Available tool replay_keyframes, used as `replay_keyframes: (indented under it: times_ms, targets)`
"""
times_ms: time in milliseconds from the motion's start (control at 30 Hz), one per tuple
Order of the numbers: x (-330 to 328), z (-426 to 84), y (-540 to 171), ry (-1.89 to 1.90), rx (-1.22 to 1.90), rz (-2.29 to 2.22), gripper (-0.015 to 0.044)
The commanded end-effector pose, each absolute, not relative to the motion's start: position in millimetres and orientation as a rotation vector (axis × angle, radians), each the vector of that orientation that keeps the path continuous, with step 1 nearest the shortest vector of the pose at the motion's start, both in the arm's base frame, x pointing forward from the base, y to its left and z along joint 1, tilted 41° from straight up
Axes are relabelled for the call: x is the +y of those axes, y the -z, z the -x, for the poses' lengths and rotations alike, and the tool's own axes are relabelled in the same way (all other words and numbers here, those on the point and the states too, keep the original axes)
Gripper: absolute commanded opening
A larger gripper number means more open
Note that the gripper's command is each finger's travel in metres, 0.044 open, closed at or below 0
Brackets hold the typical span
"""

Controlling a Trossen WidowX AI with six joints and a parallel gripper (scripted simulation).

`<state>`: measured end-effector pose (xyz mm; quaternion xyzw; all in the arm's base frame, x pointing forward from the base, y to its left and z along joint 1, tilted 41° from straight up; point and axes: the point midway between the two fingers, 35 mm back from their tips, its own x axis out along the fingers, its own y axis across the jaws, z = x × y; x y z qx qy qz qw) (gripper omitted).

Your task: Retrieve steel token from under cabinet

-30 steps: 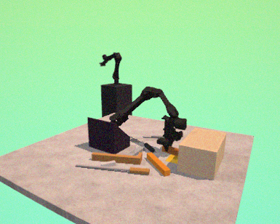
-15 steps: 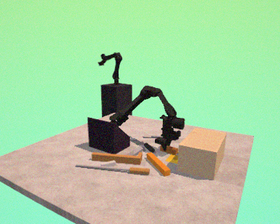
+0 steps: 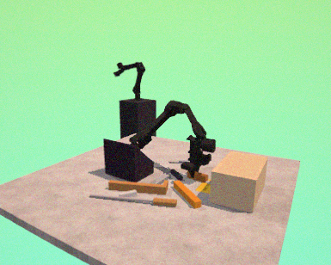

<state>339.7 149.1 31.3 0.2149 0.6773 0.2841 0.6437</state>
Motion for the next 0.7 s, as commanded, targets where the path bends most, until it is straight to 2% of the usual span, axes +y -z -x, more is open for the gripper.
replay_keyframes:
  times_ms: [0,667]
  targets:
    - [149,-334,-31,-0.645,1.545,-0.490,0.0000]
    - [147,-314,-31,-0.644,1.547,-0.491,0.0000]
